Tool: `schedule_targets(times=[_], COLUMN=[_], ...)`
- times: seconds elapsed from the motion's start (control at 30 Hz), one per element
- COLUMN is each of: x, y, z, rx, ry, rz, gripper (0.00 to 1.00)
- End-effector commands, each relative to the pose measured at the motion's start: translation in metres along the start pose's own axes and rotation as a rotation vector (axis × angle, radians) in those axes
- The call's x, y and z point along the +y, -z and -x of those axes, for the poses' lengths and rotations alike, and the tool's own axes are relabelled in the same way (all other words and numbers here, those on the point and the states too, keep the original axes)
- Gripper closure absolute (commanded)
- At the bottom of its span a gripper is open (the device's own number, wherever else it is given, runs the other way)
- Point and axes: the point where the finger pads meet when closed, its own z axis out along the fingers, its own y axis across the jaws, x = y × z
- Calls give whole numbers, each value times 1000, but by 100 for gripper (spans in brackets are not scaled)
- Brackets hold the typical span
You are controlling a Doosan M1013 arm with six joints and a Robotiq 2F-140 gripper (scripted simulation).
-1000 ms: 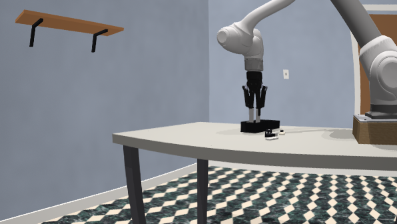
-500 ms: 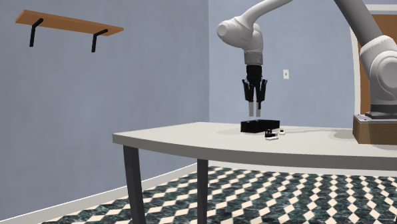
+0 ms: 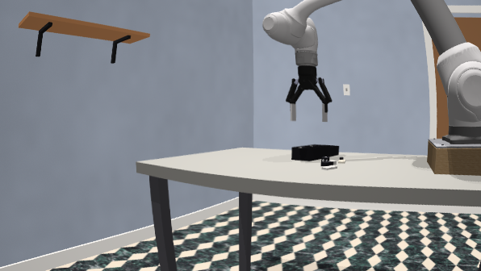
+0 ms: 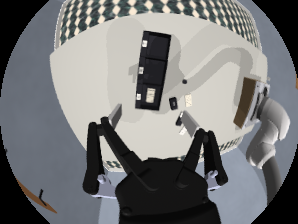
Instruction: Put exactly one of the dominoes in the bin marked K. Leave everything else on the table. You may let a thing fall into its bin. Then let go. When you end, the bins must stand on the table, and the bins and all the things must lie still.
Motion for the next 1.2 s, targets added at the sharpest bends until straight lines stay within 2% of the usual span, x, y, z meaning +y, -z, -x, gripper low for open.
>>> schedule_targets(times=[0.0,0.4,0.47,0.57,1.17], x=[0,0,0,0,0], y=[9,57,57,68,68], z=[0,0,0,0,0], rx=[0,0,0,0,0], ry=[0,0,0,0,0], rz=[0,0,0,0,0], gripper=[0,0,0,0,0])
